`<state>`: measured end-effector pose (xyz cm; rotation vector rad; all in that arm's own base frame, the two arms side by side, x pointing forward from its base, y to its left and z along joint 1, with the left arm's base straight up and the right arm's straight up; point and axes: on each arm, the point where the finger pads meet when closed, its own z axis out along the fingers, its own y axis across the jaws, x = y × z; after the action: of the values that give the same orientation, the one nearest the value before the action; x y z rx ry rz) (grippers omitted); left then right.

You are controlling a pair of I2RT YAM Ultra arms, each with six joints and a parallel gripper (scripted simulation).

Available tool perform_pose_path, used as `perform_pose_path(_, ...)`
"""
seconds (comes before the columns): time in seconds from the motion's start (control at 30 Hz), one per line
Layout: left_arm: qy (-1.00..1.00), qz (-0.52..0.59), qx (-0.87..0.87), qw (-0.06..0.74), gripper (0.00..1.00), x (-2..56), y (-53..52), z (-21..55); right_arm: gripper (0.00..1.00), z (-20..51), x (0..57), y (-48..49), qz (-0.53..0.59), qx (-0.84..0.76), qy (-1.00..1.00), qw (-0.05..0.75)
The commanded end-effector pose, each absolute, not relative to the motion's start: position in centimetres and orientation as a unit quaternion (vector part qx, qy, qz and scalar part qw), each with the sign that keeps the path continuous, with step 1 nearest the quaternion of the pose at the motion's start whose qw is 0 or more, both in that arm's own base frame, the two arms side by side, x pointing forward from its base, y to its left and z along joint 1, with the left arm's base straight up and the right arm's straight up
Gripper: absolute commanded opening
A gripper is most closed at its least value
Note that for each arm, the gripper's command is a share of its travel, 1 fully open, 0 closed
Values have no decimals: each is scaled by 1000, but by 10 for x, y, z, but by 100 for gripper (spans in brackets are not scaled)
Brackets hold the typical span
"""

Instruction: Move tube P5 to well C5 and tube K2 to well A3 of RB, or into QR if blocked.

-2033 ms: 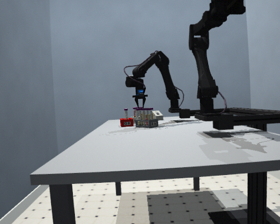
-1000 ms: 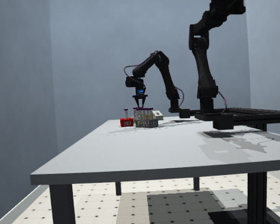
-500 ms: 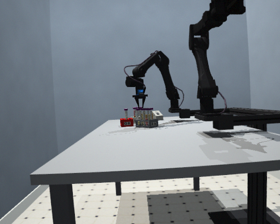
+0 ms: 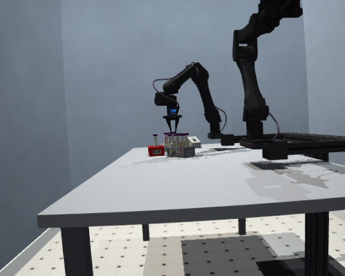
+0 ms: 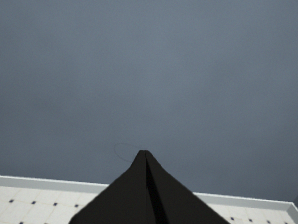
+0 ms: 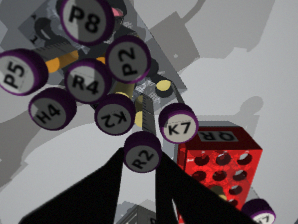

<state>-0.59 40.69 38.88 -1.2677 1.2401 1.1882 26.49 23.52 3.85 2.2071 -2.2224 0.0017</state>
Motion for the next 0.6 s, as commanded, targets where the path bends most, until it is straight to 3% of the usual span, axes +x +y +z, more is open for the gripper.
perform_pose_path(0.0, 496, 504, -504, 496, 0, -7, 398, 416, 0, 60, 274, 237, 0, 701, -713, -18)
perform_pose_path(0.57, 496, 504, -504, 496, 0, -7, 398, 416, 0, 76, 273, 237, 0, 701, -713, -18)
